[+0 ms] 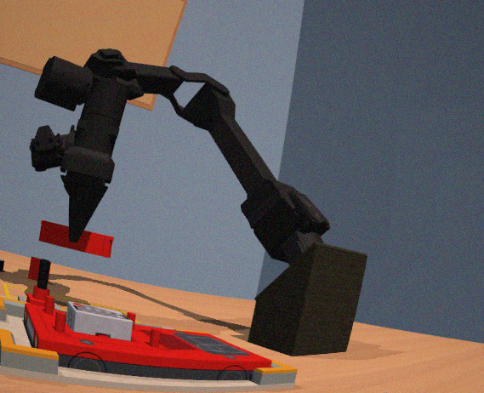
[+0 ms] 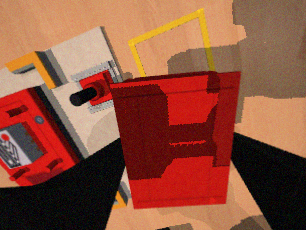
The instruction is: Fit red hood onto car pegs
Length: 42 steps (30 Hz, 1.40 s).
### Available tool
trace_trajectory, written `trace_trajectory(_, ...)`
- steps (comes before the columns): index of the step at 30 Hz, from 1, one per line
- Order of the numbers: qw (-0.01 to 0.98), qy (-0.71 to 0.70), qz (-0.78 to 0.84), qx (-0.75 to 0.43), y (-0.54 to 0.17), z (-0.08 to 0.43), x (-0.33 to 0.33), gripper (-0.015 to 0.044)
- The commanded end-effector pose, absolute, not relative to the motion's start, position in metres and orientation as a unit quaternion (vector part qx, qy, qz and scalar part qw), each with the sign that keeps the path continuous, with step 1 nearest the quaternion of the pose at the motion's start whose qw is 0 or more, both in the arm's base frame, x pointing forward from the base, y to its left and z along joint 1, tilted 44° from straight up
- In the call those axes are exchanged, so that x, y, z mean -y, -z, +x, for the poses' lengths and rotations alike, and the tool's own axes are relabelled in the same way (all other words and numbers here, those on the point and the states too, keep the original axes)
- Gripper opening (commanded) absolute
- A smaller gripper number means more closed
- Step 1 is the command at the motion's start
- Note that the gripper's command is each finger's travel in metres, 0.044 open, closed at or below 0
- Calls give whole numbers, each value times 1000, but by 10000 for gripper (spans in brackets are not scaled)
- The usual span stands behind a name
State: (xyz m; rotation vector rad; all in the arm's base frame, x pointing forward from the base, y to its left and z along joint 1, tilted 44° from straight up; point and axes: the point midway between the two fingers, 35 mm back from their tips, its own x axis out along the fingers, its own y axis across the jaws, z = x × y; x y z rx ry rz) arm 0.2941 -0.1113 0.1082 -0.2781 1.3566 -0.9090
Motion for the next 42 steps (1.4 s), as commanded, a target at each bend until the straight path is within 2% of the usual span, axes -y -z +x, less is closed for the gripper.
trace_trajectory(1,679,406,-122,-600,-119,297,102,0)
trace_trajectory(12,677,398,-127,-605,-113,301,94,0)
trace_trajectory(42,665,353,-188,-631,-22,345,-8,0)
